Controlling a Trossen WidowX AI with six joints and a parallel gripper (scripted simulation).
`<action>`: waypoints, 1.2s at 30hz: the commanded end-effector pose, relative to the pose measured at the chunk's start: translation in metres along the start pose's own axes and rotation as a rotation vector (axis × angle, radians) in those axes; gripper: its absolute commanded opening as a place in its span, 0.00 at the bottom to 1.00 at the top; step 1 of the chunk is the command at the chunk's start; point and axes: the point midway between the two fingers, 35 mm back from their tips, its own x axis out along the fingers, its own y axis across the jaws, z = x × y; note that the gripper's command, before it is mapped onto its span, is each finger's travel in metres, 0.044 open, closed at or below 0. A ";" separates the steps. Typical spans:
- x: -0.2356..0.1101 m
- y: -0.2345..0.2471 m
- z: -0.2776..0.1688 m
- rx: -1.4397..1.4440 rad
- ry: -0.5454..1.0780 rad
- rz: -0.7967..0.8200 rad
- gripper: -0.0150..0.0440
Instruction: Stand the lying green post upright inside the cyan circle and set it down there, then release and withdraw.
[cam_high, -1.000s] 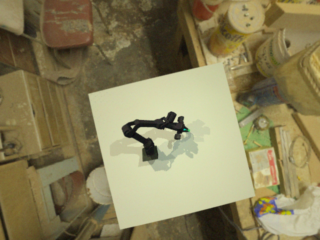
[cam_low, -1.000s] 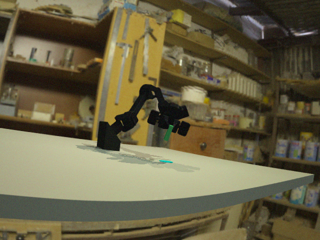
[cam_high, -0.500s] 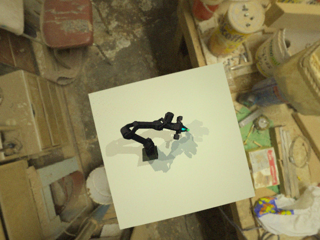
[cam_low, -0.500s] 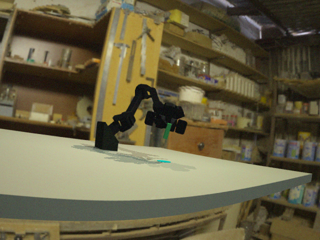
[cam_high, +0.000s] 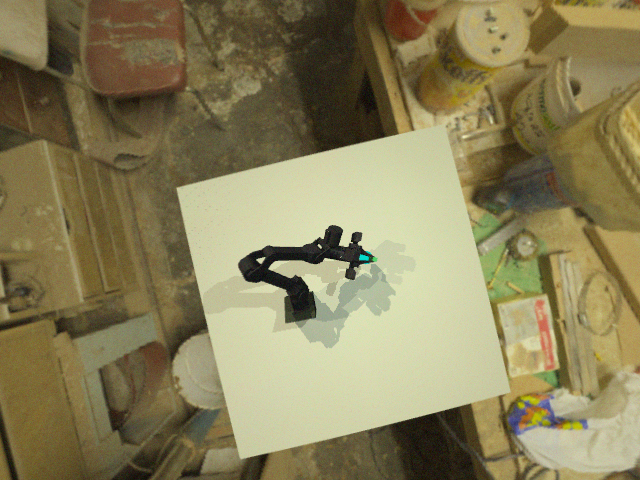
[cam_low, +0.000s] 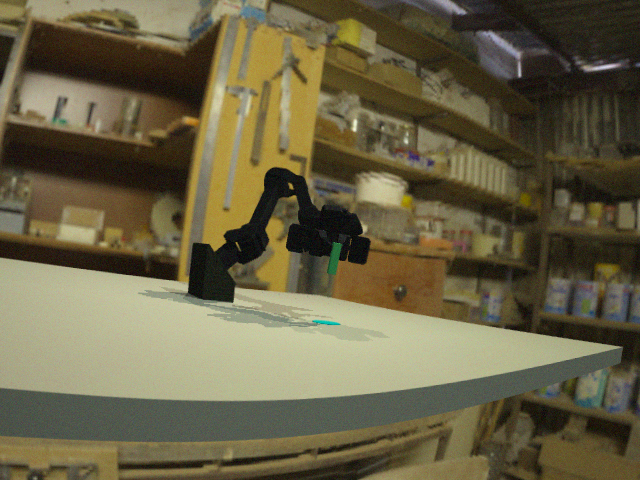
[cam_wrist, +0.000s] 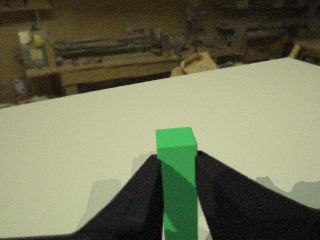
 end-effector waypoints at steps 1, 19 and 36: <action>-0.003 -0.001 0.002 0.029 -0.025 0.010 0.29; -0.006 -0.001 0.003 0.055 -0.048 0.022 0.29; 0.004 0.003 -0.034 0.059 -0.042 0.016 0.29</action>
